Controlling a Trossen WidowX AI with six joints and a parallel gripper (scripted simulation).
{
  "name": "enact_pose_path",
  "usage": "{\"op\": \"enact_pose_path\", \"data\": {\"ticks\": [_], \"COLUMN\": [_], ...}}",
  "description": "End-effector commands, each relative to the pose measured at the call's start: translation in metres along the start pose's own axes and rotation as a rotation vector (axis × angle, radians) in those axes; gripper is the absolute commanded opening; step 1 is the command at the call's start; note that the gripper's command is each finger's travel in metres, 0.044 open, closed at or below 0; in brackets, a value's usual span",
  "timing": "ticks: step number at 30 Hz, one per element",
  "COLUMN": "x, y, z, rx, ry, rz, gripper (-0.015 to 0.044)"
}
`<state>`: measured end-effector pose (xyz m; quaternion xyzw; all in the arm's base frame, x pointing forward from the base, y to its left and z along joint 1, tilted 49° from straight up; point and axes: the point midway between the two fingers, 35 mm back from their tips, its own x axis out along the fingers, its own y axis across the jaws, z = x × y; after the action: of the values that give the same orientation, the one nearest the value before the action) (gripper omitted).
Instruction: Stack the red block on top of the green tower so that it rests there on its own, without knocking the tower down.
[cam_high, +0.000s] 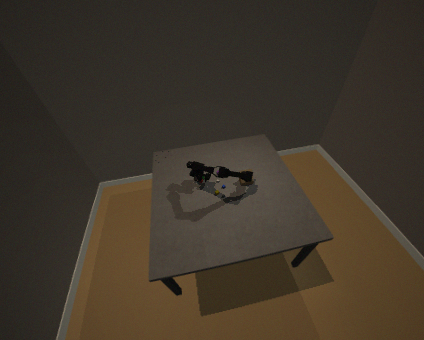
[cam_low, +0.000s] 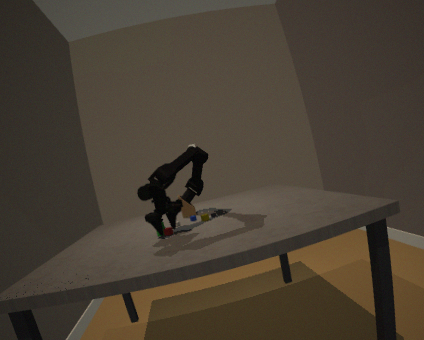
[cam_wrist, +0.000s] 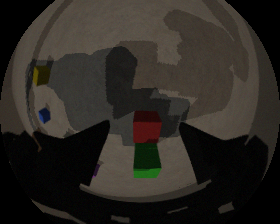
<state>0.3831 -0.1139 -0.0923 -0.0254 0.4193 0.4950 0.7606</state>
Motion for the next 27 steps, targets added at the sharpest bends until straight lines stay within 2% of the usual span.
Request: {"op": "enact_pose_path", "data": {"ticks": [1, 10, 24, 27], "x": [0.0019, 0.0013, 0.0013, 0.0013], "y": [0.0000, 0.0000, 0.0000, 0.0000], "z": [0.0004, 0.0003, 0.0003, 0.0003], "rx": [0.003, 0.003, 0.003, 0.003], "ry": [-0.005, -0.005, -0.005, -0.005], "rz": [0.000, 0.000, 0.000, 0.000], "gripper": [0.0440, 0.0440, 0.0072, 0.0053]}}
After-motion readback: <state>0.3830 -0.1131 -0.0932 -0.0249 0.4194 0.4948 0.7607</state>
